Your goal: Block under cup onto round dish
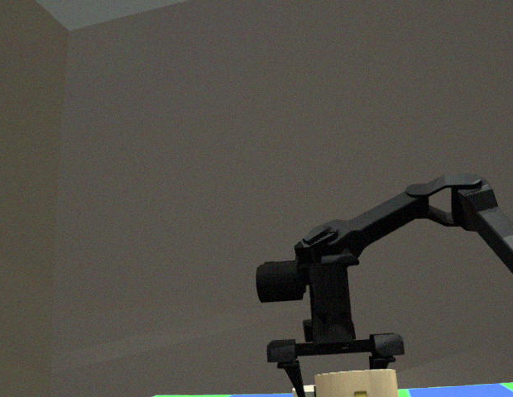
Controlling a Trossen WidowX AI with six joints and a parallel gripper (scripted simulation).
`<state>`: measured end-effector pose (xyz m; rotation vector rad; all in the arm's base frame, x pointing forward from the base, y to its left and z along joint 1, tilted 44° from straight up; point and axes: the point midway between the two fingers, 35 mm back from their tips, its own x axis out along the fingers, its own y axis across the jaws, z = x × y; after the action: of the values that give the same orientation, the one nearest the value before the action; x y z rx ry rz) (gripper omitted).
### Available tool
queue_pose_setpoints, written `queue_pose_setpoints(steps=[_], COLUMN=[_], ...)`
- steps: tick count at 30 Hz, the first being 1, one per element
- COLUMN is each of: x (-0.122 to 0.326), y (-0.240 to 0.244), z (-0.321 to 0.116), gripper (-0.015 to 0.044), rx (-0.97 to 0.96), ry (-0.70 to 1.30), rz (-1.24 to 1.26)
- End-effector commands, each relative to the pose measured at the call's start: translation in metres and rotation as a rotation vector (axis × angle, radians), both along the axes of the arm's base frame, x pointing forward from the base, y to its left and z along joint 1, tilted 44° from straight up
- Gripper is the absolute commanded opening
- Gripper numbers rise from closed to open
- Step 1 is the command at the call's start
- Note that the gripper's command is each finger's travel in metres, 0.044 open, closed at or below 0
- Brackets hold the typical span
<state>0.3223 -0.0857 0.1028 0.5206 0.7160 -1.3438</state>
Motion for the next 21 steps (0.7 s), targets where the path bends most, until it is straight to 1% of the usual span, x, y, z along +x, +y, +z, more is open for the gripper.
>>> queue_pose_setpoints(steps=[1,3,5,17,21], x=[-0.0019,-0.002,-0.002,-0.002,-0.0018], y=[-0.0063,-0.007,-0.007,-0.007,-0.0061], z=[-0.0063,-0.007,-0.007,-0.007,-0.0062], gripper=[0.044,0.044,0.0387,0.0307,0.0202], rx=[-0.004,-0.004,-0.004,-0.004,-0.004], ry=[0.008,0.008,0.008,0.008,0.008], rz=[-0.001,-0.001,-0.001,-0.001,-0.001])
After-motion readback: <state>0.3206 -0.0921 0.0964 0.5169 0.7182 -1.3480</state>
